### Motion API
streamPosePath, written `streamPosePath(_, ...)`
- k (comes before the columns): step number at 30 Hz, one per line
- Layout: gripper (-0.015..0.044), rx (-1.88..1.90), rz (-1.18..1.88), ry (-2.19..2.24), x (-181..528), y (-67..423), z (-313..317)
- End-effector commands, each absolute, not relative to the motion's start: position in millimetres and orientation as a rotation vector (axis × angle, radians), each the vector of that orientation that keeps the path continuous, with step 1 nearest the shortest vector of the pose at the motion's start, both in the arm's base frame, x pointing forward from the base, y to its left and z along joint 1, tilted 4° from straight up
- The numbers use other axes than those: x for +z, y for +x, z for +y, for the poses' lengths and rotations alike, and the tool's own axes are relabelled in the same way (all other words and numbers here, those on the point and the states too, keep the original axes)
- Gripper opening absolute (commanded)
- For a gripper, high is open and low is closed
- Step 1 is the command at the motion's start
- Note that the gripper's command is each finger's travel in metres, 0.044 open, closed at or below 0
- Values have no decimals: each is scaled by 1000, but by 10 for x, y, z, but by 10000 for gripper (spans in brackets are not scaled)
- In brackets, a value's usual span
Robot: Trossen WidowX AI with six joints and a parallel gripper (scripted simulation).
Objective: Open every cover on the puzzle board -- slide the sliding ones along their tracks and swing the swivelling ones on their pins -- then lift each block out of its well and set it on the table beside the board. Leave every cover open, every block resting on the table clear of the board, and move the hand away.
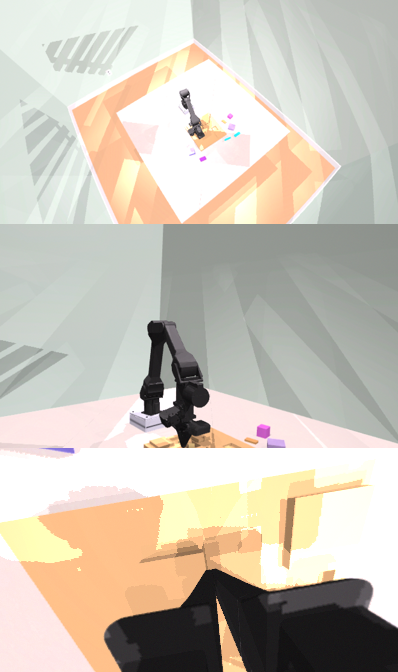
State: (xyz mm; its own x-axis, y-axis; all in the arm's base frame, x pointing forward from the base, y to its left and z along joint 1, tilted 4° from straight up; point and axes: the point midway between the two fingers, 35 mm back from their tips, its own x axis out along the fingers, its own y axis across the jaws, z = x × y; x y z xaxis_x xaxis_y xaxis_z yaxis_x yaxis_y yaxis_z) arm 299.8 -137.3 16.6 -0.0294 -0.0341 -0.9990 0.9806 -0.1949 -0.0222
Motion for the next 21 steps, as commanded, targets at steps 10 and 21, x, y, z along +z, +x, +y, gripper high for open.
streamPosePath(10,0,-1397,1111,1306,13,2953,-1369)
streamPosePath(21,0,-1397,1111,1306,-58,2949,-1372)
